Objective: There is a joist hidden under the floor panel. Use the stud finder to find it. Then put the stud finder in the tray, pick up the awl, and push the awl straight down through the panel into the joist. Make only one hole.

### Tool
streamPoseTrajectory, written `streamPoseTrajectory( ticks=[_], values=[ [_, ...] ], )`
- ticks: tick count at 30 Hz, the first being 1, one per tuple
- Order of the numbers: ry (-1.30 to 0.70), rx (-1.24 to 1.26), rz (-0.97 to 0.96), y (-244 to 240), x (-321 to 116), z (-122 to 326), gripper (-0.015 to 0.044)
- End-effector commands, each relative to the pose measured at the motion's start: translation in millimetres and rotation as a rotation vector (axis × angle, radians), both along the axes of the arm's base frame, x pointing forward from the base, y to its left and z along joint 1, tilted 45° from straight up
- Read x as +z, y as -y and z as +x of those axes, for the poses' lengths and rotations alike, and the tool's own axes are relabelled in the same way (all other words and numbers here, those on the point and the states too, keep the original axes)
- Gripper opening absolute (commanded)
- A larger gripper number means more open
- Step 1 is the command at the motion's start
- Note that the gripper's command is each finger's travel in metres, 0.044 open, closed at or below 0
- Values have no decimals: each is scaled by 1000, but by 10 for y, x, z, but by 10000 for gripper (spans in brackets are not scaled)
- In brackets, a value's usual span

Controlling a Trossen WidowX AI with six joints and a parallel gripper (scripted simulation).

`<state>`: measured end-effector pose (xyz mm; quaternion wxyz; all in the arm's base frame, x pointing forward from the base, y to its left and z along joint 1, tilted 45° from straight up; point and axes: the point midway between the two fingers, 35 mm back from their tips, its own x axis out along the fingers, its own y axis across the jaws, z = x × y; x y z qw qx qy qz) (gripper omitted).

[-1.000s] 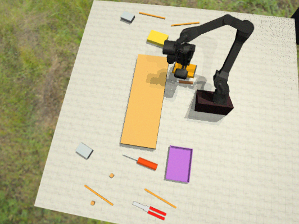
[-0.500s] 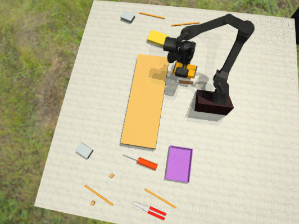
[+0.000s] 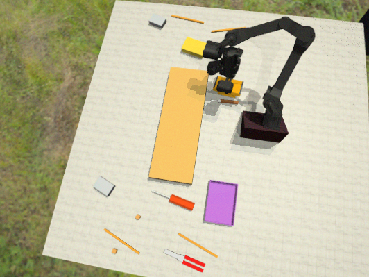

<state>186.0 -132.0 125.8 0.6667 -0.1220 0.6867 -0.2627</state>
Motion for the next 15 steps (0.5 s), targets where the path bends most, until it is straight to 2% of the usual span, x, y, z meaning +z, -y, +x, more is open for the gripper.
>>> streamPoseTrajectory(
  ticks=[1,15],
  values=[
    [30,9,19,4,60,27,0],
    [49,23,75,23,89,30,0]
  ],
)
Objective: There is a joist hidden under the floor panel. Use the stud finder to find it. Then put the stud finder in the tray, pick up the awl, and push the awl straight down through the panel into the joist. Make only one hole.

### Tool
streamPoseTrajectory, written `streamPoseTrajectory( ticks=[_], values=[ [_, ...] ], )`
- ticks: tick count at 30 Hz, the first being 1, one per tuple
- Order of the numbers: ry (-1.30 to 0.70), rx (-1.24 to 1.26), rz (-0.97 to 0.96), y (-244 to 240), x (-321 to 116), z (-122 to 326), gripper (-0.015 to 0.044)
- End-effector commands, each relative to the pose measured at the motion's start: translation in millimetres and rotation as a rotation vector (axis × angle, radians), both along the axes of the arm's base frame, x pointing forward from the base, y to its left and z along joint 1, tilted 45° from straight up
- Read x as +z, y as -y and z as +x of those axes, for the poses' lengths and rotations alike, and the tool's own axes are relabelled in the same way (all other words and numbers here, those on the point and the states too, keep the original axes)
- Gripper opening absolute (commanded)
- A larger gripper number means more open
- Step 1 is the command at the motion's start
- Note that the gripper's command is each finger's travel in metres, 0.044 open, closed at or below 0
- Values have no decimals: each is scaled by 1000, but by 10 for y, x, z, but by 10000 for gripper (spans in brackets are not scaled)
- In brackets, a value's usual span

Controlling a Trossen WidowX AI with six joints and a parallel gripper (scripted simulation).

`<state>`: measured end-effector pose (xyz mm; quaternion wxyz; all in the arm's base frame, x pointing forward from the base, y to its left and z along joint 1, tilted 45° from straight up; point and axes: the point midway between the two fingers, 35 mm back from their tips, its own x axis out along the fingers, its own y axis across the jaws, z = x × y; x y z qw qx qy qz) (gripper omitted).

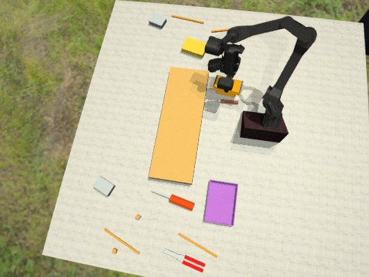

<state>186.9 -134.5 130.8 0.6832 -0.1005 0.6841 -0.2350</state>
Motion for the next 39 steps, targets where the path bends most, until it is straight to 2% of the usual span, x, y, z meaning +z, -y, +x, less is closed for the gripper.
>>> streamPoseTrajectory(
  ticks=[1,39],
  values=[
    [18,6,10,-1,40,20,0],
    [50,34,253,60,60,4,0]
  ],
)
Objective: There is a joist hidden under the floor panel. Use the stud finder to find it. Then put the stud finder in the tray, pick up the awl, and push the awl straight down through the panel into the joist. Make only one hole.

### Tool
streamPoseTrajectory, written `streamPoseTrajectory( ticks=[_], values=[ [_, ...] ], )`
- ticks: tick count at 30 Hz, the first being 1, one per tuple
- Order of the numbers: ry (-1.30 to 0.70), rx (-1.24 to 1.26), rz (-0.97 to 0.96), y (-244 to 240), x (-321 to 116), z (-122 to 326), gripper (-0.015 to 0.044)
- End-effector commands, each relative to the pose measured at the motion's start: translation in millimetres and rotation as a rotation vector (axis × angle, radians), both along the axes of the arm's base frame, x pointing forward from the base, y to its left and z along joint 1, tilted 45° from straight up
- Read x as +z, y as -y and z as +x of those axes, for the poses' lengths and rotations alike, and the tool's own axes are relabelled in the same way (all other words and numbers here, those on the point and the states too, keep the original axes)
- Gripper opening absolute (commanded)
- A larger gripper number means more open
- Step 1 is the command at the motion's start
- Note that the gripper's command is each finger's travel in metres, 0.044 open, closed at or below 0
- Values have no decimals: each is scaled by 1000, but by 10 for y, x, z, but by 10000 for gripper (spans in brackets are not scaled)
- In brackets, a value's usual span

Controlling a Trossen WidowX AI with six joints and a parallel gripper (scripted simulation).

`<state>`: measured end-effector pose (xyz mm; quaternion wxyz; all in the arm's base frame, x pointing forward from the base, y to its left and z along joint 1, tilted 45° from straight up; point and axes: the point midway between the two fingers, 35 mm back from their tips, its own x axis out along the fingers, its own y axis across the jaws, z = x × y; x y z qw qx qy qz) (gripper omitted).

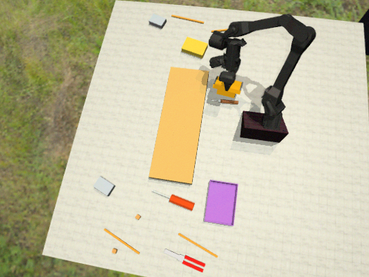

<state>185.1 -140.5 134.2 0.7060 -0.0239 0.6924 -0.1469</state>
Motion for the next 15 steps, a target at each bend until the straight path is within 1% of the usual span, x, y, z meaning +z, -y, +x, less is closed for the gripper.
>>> streamPoseTrajectory(
  ticks=[1,15],
  values=[
    [12,8,20,0,25,22,0],
    [11,21,109,18,17,13,0]
  ],
)
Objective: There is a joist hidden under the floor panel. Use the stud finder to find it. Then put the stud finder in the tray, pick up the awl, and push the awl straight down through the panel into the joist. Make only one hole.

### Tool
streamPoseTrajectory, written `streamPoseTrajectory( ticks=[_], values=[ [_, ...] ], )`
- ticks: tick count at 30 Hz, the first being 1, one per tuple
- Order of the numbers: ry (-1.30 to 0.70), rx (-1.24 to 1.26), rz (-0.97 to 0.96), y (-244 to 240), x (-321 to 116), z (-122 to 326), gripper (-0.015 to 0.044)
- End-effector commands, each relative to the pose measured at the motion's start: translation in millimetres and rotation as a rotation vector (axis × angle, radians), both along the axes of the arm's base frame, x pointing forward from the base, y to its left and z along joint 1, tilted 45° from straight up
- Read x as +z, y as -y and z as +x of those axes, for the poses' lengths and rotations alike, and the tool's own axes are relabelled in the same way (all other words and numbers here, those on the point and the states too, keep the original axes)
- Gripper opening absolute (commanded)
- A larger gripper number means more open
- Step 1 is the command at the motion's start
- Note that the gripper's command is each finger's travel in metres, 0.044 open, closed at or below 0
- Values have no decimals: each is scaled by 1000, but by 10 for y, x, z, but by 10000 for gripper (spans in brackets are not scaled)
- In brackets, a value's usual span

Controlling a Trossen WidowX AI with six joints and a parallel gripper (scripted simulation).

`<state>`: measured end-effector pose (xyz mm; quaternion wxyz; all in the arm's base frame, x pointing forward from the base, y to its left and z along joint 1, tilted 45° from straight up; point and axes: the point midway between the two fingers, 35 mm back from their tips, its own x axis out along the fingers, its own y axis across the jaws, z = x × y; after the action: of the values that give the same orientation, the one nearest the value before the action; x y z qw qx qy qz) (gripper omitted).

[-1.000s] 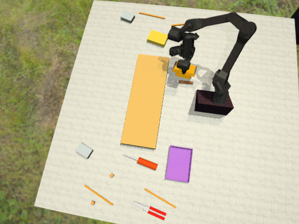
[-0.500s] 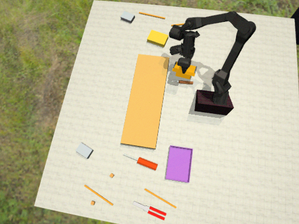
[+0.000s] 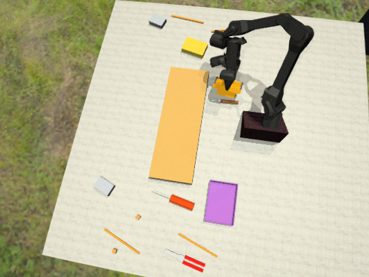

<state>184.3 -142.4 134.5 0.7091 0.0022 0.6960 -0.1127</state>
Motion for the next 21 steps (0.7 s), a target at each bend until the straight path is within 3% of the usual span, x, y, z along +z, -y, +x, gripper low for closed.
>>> streamPoseTrajectory(
  ticks=[1,21],
  values=[
    [6,9,31,1,14,20,0],
    [31,26,173,38,21,14,0]
  ],
)
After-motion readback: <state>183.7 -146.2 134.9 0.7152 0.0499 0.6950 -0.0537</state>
